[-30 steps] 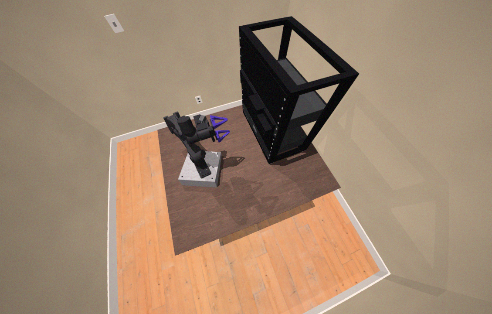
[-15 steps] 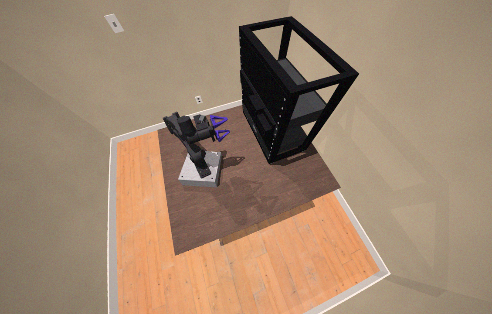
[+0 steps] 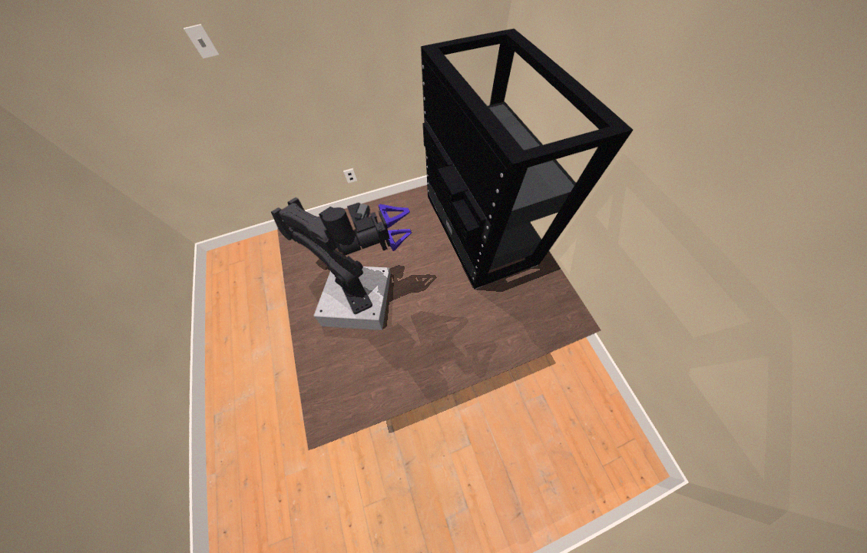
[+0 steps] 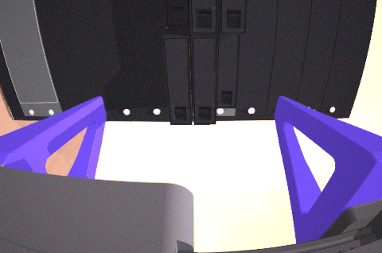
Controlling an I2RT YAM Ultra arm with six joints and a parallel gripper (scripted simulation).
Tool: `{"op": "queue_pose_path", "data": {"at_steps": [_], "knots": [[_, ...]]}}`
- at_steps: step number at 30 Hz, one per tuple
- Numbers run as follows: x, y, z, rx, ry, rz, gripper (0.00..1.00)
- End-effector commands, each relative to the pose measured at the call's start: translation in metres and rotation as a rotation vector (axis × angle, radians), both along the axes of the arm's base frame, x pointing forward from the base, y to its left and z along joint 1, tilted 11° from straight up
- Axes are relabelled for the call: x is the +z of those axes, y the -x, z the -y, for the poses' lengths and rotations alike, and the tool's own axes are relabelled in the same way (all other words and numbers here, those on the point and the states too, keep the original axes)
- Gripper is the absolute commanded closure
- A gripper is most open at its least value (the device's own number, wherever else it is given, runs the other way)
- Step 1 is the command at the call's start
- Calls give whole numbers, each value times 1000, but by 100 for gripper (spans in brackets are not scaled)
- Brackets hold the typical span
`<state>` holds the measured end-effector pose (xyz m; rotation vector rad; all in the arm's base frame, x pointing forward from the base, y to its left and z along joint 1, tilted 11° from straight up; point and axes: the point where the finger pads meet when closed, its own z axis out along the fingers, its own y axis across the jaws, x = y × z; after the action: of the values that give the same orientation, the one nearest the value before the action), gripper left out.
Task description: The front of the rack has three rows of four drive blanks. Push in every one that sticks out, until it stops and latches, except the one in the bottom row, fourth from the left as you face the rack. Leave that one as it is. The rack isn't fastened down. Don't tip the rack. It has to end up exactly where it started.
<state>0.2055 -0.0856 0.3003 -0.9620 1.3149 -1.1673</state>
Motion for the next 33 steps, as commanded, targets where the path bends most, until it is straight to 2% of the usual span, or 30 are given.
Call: {"op": "queue_pose_path", "data": {"at_steps": [1, 8, 10, 16, 33], "knots": [[18, -13, 14, -58, 49, 22, 0], [20, -44, 31, -58, 47, 24, 0], [20, -44, 31, -58, 47, 24, 0], [20, -60, 39, -58, 47, 25, 0], [20, -65, 43, -60, 42, 25, 0]]}}
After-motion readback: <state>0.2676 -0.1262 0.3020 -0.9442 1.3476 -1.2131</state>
